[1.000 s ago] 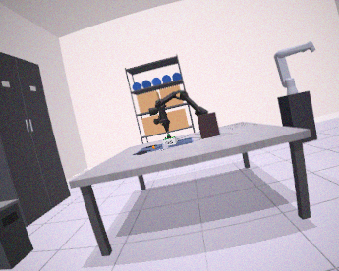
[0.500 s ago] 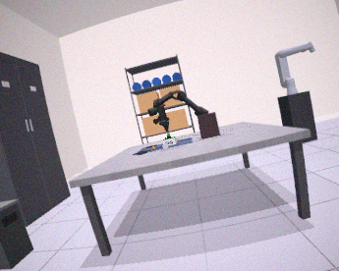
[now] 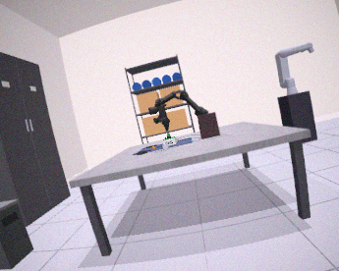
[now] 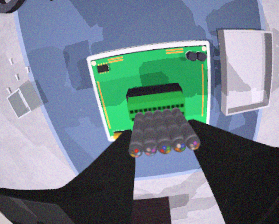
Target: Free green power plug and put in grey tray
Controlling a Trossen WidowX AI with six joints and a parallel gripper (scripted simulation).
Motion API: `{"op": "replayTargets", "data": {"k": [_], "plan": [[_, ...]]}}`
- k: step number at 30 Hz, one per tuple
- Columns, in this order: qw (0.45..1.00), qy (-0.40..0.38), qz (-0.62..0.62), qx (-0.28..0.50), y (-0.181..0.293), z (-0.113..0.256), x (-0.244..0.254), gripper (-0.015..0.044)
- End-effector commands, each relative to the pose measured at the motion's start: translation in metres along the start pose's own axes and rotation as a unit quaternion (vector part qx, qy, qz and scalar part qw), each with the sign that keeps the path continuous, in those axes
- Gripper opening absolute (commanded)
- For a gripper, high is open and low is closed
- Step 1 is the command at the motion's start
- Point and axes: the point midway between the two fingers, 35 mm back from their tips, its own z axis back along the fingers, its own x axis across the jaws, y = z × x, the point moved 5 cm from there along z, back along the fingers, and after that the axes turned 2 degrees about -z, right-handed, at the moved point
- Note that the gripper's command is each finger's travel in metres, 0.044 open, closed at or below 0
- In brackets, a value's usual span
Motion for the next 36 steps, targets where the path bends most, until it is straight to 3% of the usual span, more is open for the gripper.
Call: {"op": "replayTargets", "data": {"k": [1, 14, 28, 36], "plan": [[1.000, -0.026, 0.003, -0.016, 0.002, 0.017, -0.007, 0.0000], [0.994, 0.108, 0.001, -0.021, 0.004, 0.016, 0.030, 0.0000], [0.999, -0.028, 0.003, -0.016, 0.002, 0.023, -0.007, 0.0000], [0.999, 0.039, 0.002, -0.019, 0.003, 0.024, 0.012, 0.0000]]}}
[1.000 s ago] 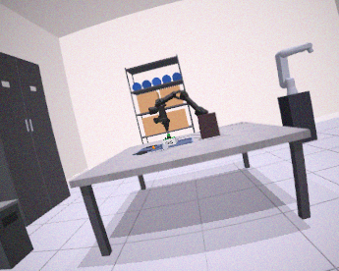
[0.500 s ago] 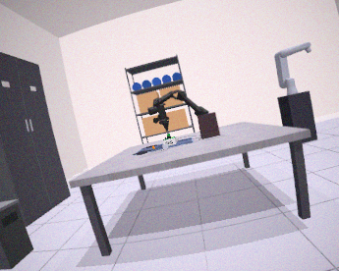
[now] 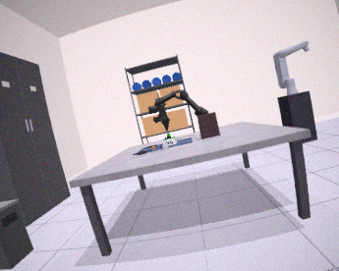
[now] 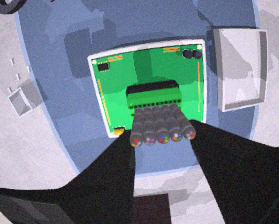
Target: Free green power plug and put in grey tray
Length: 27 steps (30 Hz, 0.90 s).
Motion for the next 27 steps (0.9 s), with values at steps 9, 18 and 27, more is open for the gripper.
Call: {"op": "replayTargets", "data": {"k": [9, 18, 27], "plan": [[0.999, 0.032, 0.004, -0.020, 0.002, 0.026, 0.010, 0.0000], [0.999, 0.033, 0.004, -0.020, 0.001, -0.001, 0.008, 0.0000], [0.999, 0.033, 0.004, -0.020, 0.001, -0.005, 0.008, 0.0184]]}}
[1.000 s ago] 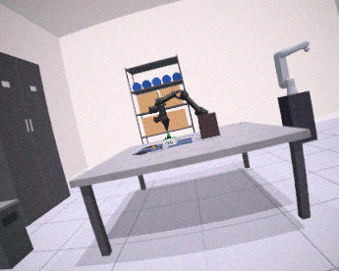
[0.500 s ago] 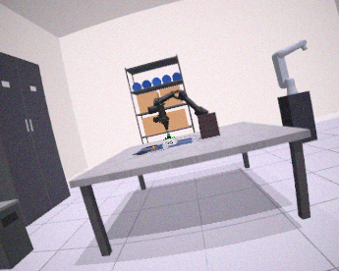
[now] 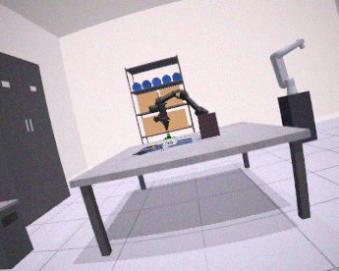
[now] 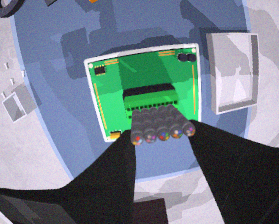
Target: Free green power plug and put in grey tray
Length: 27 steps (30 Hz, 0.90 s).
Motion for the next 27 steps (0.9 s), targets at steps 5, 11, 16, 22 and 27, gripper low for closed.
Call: {"op": "replayTargets", "data": {"k": [5, 11, 16, 22, 27], "plan": [[1.000, 0.000, -0.004, -0.003, -0.002, -0.003, 0.001, 0.0249], [1.000, 0.000, -0.004, -0.003, -0.002, -0.008, 0.001, 0.0249], [1.000, 0.000, -0.004, -0.004, -0.003, -0.017, 0.001, 0.0249], [1.000, 0.000, -0.004, -0.004, -0.003, -0.019, 0.001, 0.0222], [1.000, 0.000, -0.004, -0.004, -0.003, -0.019, 0.001, 0.0091]]}}
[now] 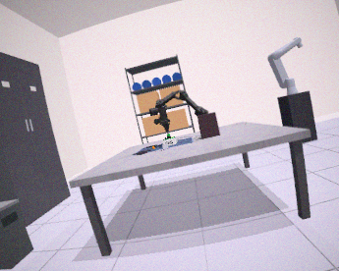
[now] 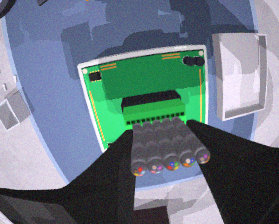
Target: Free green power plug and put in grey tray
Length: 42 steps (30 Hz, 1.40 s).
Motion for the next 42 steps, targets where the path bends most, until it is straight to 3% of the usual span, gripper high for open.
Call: {"op": "replayTargets", "data": {"k": [1, 4, 18, 26, 36, 42], "plan": [[1.000, -0.002, 0.001, -0.002, 0.000, 0.000, 0.001, 0.0065], [1.000, -0.002, 0.001, -0.002, 0.000, 0.000, 0.001, 0.0000], [1.000, 0.000, 0.001, -0.002, 0.000, 0.010, 0.001, 0.0000], [0.999, 0.043, 0.001, -0.003, 0.000, 0.020, 0.013, 0.0000], [0.998, -0.064, 0.002, 0.001, -0.001, 0.023, -0.016, 0.0000], [0.999, -0.049, 0.002, 0.000, -0.001, 0.025, -0.012, 0.0000]]}}
